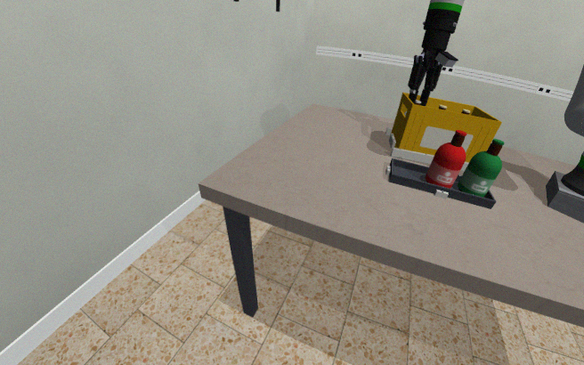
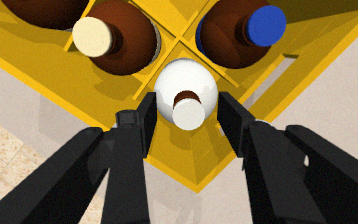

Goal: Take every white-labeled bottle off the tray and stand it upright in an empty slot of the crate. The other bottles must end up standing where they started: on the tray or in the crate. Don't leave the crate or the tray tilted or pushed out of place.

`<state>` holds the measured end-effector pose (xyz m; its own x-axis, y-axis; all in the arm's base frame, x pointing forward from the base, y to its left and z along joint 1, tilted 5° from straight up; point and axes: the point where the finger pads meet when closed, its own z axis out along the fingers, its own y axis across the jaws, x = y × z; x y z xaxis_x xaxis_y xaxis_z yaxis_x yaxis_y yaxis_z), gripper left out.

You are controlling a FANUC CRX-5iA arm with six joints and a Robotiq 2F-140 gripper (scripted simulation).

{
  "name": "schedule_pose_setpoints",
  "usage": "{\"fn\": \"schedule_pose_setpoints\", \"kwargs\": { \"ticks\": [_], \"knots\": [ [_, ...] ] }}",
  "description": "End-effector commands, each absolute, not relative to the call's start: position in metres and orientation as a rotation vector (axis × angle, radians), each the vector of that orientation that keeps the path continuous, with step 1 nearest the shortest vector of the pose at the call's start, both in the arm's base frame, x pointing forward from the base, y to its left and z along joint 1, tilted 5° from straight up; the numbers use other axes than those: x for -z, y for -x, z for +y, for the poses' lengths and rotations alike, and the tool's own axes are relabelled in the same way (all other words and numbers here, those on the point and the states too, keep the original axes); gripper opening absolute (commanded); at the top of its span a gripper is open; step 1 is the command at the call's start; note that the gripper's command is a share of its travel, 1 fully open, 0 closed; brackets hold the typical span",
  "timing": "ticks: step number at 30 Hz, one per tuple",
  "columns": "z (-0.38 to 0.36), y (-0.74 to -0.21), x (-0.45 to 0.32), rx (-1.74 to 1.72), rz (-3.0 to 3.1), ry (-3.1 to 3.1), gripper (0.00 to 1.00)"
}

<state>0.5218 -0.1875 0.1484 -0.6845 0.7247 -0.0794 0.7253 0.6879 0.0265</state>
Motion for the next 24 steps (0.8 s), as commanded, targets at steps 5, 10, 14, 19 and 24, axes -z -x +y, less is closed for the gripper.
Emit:
{"fn": "schedule_pose_setpoints", "kwargs": {
  "ticks": [5, 10, 14, 19, 24],
  "knots": [
    [-0.187, -0.522, -0.156, 0.011, 2.807, -1.208, 0.44],
    [-0.187, -0.521, -0.166, 0.011, 2.807, -1.208, 0.44],
    [-0.187, -0.521, -0.170, 0.011, 2.807, -1.208, 0.44],
    [-0.186, -0.520, -0.184, 0.011, 2.807, -1.208, 0.44],
    [-0.186, -0.518, -0.199, 0.011, 2.807, -1.208, 0.44]
  ]
}}
